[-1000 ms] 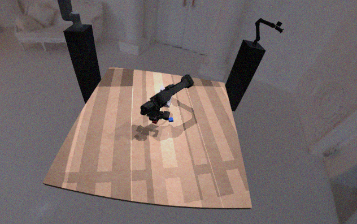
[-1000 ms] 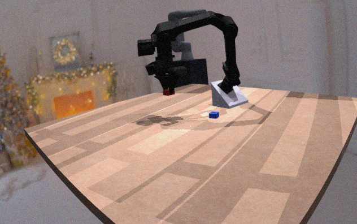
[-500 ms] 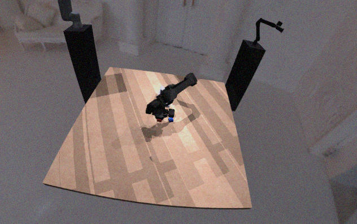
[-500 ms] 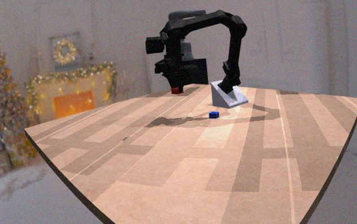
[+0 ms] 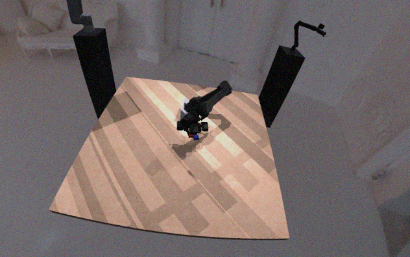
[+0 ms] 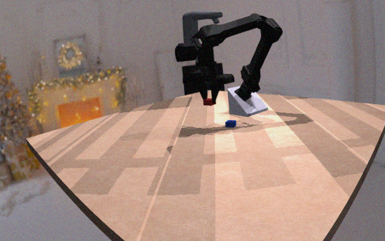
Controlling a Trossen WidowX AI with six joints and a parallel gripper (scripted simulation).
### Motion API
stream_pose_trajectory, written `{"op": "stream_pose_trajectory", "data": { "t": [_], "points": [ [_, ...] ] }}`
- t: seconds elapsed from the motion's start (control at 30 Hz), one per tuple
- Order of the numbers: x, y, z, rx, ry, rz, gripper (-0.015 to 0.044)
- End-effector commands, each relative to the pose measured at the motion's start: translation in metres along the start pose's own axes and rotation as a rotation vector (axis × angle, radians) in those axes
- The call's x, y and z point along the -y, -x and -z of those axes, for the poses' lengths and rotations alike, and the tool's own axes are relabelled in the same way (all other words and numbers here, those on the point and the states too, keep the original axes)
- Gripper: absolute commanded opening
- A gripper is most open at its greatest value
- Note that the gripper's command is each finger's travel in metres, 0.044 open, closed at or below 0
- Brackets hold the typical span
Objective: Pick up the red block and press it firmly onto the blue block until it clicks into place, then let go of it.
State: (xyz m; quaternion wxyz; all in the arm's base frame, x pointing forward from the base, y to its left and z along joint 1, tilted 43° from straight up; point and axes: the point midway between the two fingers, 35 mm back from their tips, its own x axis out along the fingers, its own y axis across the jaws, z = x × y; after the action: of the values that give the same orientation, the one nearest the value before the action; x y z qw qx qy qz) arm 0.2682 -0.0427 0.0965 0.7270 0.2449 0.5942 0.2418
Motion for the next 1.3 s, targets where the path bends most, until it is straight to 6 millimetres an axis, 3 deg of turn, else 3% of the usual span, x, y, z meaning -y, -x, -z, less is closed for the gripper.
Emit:
{"op": "stream_pose_trajectory", "data": {
  "t": [0.0,0.47,0.6,0.8,1.27],
  "points": [
    [-0.014,-0.008,0.014,-0.001,0.049,-0.008,0.0],
    [-0.047,-0.031,0.058,0.0,0.193,-0.016,0.0],
    [-0.047,-0.032,0.059,0.0,0.195,-0.016,0.0],
    [-0.047,-0.053,0.058,0.001,0.195,-0.017,0.0],
    [-0.047,-0.069,0.058,0.001,0.195,-0.018,0.0]
  ]
}}
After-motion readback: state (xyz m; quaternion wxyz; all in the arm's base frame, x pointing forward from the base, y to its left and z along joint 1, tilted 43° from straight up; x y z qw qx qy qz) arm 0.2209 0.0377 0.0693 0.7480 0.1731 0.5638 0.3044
